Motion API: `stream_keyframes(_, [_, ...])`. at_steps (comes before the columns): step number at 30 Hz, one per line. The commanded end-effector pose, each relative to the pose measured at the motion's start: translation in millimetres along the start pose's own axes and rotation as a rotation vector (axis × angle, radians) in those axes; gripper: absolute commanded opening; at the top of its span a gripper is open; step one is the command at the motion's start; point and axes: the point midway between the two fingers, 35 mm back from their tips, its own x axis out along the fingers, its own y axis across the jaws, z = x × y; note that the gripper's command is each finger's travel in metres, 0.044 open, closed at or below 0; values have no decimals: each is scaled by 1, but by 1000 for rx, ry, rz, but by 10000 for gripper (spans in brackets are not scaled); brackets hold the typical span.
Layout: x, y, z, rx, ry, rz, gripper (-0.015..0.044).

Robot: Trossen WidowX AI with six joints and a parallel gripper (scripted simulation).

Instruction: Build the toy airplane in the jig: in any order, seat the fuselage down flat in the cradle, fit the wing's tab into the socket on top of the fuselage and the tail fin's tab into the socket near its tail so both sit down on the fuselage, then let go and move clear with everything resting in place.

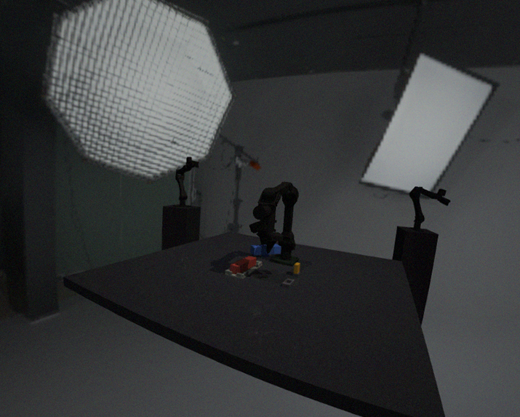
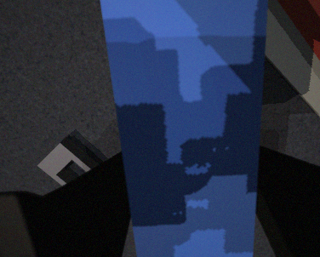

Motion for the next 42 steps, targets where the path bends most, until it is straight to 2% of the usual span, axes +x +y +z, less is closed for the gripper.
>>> stream_keyframes(1, [1, -10, 4, 70, -2, 7, 0])
stream_keyframes(42, [25, -132, 30, 828, -3, 2, 0])
